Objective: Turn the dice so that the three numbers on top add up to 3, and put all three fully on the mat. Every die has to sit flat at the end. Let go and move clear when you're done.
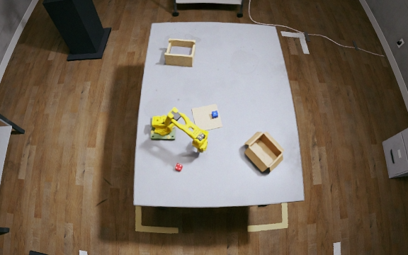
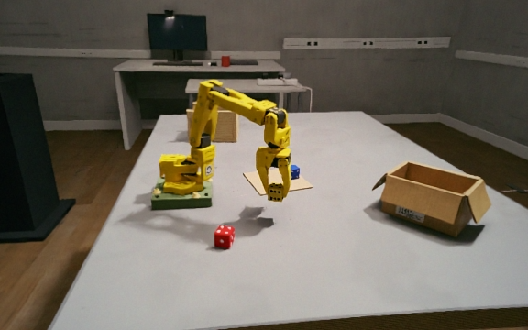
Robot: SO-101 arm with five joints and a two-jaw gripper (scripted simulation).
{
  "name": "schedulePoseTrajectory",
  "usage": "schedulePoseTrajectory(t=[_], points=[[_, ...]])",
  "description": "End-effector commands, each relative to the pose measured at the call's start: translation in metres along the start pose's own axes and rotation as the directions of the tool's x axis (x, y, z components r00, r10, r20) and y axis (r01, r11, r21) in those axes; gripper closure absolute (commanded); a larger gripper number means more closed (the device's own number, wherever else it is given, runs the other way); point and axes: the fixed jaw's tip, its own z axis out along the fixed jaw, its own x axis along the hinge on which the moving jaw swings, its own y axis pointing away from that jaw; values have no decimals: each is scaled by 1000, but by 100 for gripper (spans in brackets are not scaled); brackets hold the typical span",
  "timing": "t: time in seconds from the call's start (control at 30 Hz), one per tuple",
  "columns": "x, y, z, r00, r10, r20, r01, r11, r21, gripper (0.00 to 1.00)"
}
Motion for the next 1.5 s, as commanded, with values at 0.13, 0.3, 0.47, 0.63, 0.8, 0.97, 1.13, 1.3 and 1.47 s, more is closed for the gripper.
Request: schedulePoseTrajectory(t=[0.13,0.3,0.47,0.63,0.8,0.97,1.13,1.3,1.47], points=[[0,-3,2,982,188,2,-188,982,-3,100],[-1,-5,2,956,293,2,-293,956,-3,100],[-1,-5,3,939,343,1,-343,939,-3,100],[-1,-5,3,936,352,1,-352,936,-3,100],[-1,-5,3,935,354,1,-354,935,-2,100],[-1,-6,3,923,385,2,-385,923,15,100],[-1,-9,4,885,466,10,-465,883,59,100],[-1,-11,5,845,534,24,-534,840,97,100],[-1,-15,7,749,659,71,-661,732,167,100]])
